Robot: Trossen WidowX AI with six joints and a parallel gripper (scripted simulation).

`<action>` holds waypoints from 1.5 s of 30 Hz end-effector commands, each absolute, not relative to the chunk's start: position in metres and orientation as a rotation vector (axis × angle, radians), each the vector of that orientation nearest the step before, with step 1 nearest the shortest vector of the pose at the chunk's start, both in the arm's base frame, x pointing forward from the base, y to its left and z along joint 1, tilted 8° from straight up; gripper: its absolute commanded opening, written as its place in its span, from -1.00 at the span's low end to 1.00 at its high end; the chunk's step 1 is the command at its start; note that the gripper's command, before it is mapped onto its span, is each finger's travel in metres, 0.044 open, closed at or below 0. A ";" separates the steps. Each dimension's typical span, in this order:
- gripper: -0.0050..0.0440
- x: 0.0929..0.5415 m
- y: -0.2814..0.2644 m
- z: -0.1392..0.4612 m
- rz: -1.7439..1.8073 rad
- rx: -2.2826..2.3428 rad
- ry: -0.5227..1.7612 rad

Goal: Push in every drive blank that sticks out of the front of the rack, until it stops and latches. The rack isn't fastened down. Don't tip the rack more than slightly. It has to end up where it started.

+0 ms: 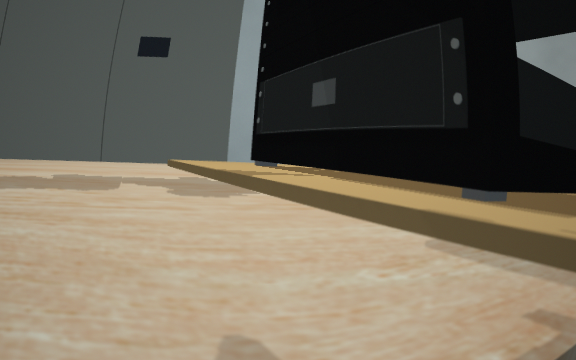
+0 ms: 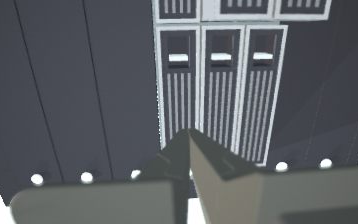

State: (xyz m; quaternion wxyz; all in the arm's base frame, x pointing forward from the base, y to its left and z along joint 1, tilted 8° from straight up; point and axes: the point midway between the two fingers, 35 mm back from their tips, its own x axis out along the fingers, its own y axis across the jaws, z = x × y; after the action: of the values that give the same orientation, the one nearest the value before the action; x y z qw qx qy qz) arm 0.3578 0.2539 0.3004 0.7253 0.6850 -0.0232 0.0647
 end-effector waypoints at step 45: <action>-1.00 0.387 0.256 0.315 0.157 1.530 -0.062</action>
State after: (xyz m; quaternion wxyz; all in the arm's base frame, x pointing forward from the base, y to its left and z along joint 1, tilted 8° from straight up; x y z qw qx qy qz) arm 0.3847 0.2548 0.3075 0.7236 0.6867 -0.0248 0.0654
